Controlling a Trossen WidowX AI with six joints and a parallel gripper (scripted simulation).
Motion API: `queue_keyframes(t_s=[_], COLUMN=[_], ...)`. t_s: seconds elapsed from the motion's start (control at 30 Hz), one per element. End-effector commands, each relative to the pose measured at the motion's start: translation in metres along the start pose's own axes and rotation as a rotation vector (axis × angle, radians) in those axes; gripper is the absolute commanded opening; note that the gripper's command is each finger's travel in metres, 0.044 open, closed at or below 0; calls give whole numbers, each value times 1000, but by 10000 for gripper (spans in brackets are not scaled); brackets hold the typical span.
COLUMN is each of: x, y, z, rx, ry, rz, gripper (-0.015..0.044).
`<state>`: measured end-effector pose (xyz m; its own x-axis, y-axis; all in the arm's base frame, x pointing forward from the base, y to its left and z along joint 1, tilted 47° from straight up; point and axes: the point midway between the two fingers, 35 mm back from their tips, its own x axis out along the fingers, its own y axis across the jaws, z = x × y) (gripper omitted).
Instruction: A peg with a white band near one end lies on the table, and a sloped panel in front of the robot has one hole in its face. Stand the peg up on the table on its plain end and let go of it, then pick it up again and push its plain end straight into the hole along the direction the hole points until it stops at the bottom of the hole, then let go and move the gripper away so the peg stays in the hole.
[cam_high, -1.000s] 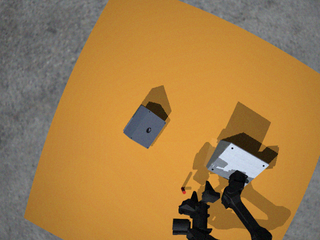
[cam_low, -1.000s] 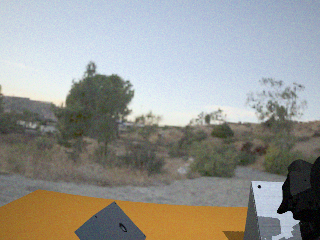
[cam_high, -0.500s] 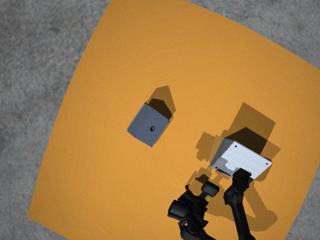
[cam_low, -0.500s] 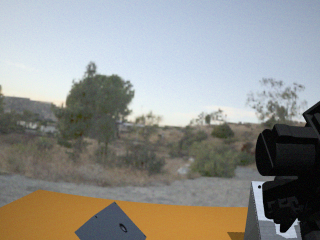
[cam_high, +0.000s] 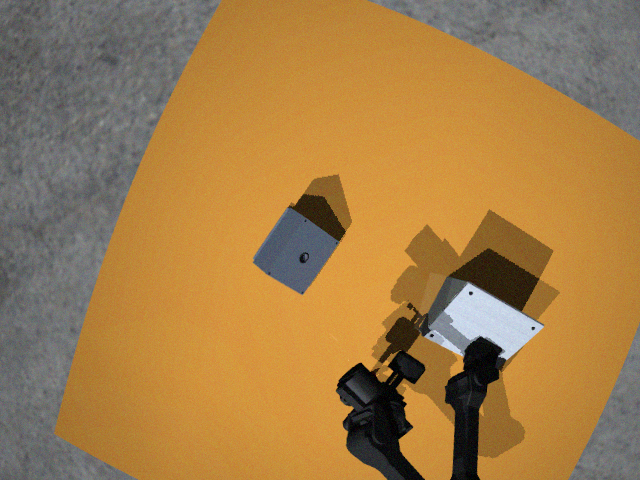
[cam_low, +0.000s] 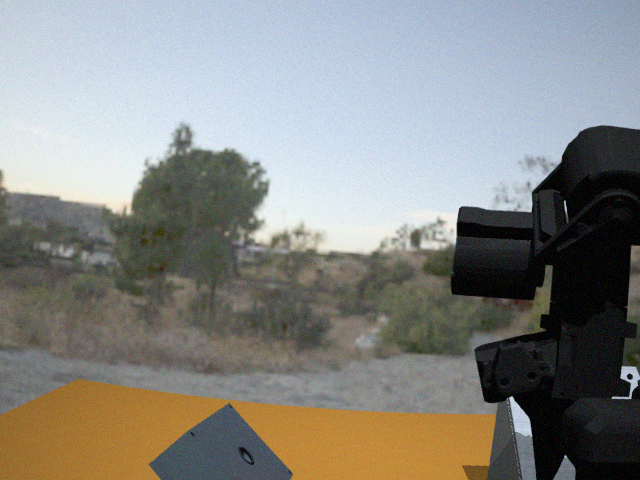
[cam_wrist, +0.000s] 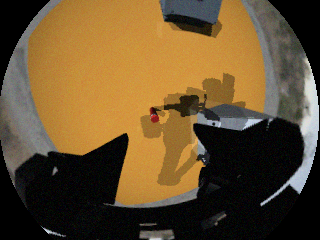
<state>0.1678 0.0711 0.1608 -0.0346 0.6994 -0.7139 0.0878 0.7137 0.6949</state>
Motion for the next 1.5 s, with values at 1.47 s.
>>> queue_keyframes(t_s=[1.47], x=[58], y=[4], z=[8], rx=[43], ry=[-8], rz=[41], gripper=[440])
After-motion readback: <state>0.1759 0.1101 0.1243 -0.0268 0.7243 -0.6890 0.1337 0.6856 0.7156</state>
